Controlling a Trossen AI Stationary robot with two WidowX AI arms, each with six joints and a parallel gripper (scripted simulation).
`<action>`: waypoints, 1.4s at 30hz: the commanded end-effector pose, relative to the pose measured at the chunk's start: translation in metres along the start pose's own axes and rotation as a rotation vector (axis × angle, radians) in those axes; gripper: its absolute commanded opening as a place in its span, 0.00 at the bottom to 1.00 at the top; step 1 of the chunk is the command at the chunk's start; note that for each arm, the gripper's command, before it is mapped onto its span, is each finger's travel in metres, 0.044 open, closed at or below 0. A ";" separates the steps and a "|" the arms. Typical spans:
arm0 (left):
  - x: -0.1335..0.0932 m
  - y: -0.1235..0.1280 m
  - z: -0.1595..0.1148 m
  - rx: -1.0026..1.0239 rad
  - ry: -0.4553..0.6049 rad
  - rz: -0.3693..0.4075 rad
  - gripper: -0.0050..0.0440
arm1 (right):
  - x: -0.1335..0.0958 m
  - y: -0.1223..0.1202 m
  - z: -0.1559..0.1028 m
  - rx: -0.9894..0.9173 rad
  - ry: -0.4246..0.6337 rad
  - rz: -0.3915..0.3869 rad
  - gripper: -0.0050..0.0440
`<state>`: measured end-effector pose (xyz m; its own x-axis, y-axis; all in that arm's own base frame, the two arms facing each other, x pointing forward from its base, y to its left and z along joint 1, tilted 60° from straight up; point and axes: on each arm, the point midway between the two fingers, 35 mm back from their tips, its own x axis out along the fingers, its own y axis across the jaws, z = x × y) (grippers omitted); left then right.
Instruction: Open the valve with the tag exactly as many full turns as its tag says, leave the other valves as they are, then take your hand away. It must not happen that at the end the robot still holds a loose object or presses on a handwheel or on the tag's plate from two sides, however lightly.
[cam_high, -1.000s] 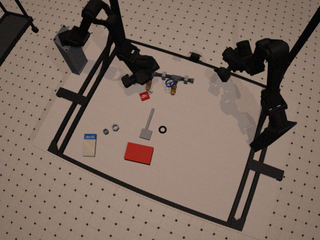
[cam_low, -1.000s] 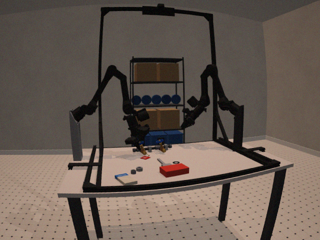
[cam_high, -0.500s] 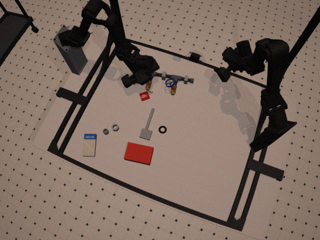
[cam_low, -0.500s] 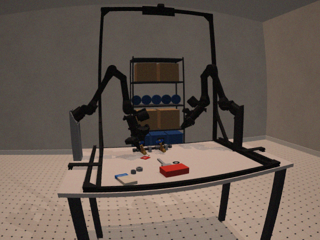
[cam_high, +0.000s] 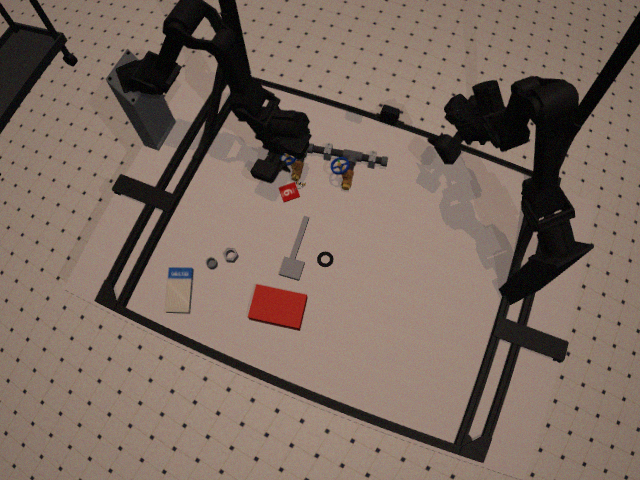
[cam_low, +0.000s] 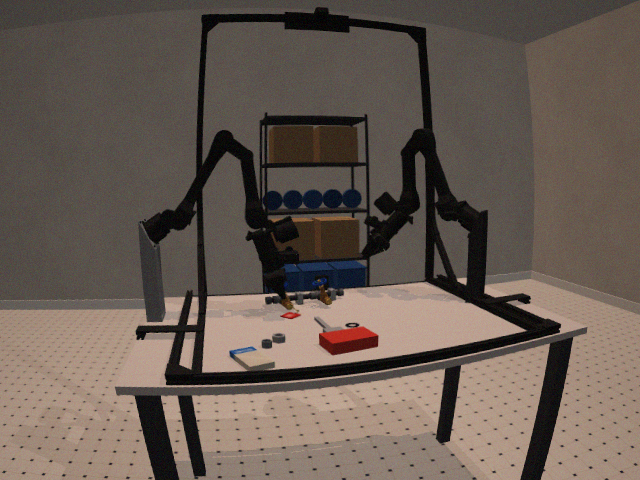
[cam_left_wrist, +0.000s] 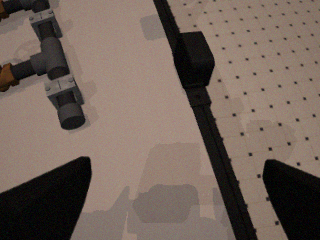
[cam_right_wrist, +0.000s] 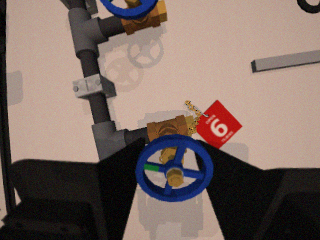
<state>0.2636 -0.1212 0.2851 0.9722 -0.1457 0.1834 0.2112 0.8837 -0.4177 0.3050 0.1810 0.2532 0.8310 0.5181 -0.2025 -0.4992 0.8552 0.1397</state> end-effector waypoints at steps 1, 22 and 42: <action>0.000 0.000 0.000 0.000 0.000 0.000 0.92 | 0.000 0.000 0.000 -0.135 0.000 0.000 0.10; 0.000 0.000 0.000 0.000 0.000 0.000 0.92 | 0.000 0.000 0.000 -1.123 -0.001 0.001 0.10; 0.000 0.000 0.000 0.000 0.000 0.000 0.92 | 0.000 0.000 0.000 -1.080 0.000 0.000 0.74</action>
<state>0.2636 -0.1212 0.2852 0.9722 -0.1457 0.1835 0.2113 0.8837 -0.4177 0.3050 0.1810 0.2532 0.8307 0.5186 -0.2024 -0.4511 0.4141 -0.7906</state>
